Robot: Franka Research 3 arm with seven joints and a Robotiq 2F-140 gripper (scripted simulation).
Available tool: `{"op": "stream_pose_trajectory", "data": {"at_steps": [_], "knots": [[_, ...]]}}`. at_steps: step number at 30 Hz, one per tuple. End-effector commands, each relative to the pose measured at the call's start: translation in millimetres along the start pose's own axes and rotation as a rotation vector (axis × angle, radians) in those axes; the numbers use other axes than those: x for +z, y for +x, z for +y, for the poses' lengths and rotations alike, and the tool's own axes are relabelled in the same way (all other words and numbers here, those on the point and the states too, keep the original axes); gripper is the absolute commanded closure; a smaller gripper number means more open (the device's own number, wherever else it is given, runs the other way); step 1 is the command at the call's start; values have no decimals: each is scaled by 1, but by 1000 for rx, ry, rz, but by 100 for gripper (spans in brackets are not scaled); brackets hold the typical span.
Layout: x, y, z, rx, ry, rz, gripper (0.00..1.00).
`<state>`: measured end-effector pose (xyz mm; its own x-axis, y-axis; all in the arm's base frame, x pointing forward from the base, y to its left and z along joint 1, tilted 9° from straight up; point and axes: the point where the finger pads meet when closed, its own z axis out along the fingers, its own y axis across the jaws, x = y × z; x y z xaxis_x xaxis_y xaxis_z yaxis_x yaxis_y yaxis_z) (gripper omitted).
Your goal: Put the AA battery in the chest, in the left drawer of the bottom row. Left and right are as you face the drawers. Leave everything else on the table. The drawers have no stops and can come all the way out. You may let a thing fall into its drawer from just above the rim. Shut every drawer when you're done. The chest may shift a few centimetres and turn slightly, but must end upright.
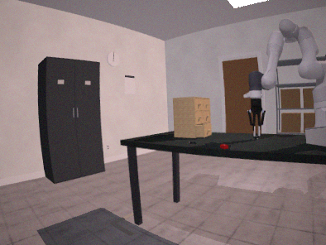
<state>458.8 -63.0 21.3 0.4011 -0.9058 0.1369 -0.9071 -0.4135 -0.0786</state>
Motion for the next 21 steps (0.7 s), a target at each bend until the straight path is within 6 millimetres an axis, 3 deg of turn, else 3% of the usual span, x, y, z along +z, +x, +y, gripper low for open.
{"op": "stream_pose_trajectory", "data": {"at_steps": [1, 12, 21], "knots": [[0, -1, 0, 1, 1, 0, 74], [19, -1, 0, 1, 1, 0, 74], [21, -1, 0, 1, 1, 0, 74]]}}
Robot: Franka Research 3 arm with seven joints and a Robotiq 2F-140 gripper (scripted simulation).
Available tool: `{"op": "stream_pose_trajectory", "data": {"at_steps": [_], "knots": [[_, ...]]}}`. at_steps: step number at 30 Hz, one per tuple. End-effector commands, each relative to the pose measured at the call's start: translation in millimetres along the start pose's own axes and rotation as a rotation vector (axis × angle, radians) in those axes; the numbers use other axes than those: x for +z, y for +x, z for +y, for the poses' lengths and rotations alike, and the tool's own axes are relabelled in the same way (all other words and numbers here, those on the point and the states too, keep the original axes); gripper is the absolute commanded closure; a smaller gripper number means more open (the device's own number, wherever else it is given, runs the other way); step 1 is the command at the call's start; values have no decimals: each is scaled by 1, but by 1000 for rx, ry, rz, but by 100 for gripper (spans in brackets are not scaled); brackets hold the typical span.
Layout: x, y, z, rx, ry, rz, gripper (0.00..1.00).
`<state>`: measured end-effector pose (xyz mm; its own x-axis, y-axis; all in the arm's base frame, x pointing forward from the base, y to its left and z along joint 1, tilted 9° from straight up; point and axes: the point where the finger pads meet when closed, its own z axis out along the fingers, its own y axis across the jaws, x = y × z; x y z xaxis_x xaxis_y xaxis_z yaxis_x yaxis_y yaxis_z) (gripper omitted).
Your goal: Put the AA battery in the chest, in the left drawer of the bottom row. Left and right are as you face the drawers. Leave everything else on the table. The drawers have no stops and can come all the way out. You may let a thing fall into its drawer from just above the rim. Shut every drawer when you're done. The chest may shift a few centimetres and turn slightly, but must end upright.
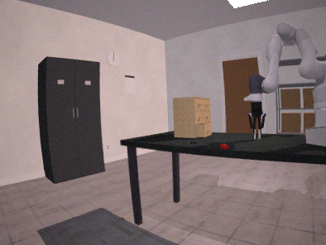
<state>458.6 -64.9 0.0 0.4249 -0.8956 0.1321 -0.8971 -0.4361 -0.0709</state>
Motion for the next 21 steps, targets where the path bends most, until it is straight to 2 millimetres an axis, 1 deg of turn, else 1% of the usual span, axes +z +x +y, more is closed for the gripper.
{"op": "stream_pose_trajectory", "data": {"at_steps": [1, 17, 18, 21], "knots": [[0, 0, -3, 26, 6, 7, 74], [0, 0, -3, 26, 6, 7, 74], [0, 0, -3, 26, 6, 7, 85], [0, 0, -3, 26, 6, 7, 85]]}}
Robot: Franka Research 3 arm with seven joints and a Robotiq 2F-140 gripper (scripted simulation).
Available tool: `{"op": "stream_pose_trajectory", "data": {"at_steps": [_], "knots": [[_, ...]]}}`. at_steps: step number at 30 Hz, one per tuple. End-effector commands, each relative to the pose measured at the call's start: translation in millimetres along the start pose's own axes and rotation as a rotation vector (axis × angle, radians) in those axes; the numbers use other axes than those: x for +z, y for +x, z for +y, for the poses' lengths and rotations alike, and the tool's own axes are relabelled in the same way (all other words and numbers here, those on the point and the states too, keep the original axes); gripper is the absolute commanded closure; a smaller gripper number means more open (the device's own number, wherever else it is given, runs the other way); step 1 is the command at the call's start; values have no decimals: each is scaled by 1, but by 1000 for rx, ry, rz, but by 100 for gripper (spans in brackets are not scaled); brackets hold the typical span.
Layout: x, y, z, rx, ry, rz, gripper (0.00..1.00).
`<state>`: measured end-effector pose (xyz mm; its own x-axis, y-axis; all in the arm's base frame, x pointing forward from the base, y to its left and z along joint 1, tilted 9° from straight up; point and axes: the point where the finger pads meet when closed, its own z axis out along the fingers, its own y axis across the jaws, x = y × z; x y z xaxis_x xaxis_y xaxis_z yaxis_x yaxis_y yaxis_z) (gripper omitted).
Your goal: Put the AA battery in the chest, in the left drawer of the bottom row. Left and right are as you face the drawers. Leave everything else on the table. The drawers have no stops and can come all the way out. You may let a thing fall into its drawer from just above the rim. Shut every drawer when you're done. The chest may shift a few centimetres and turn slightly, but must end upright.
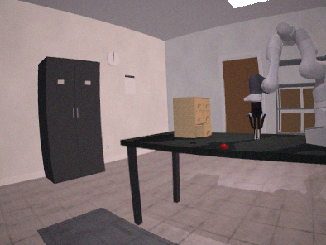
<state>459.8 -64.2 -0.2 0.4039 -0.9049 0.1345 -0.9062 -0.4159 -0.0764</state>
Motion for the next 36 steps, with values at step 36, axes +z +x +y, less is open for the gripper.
{"op": "stream_pose_trajectory", "data": {"at_steps": [36], "knots": [[-25, 1, -2, 3, 3, 3, 85]]}}
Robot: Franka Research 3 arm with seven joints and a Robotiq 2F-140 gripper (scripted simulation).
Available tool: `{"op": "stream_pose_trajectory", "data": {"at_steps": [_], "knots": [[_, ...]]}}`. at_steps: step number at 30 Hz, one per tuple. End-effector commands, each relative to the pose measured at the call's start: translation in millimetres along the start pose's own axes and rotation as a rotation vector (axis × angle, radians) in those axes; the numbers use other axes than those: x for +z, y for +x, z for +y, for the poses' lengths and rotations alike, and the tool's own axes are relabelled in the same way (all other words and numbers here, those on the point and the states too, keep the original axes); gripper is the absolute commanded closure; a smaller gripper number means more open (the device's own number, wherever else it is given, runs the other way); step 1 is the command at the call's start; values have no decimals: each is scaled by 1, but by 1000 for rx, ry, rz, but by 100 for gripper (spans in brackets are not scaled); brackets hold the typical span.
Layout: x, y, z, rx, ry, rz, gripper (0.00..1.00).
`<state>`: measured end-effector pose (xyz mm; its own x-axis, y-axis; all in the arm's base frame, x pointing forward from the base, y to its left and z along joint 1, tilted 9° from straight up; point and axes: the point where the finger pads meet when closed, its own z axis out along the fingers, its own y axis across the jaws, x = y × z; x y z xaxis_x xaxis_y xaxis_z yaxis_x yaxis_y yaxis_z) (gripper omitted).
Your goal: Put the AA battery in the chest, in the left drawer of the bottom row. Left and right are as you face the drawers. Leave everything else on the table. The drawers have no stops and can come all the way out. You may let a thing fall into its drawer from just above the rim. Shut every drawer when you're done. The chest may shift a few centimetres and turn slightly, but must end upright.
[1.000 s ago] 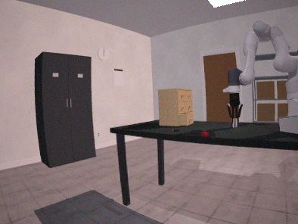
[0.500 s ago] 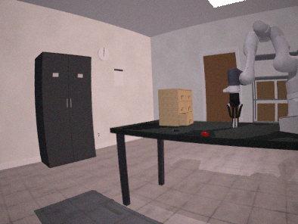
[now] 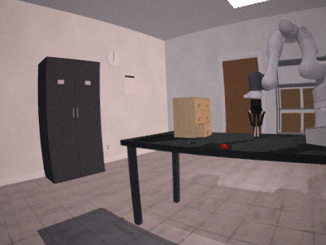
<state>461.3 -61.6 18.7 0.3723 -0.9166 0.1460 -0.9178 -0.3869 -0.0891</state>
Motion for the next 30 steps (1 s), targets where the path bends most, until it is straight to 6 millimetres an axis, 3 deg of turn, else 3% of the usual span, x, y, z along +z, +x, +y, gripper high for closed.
{"op": "stream_pose_trajectory", "data": {"at_steps": [1, 30], "knots": [[-8, 0, 2, -29, -5, -12, 85], [-78, 1, 2, -29, -5, -12, 85]]}}
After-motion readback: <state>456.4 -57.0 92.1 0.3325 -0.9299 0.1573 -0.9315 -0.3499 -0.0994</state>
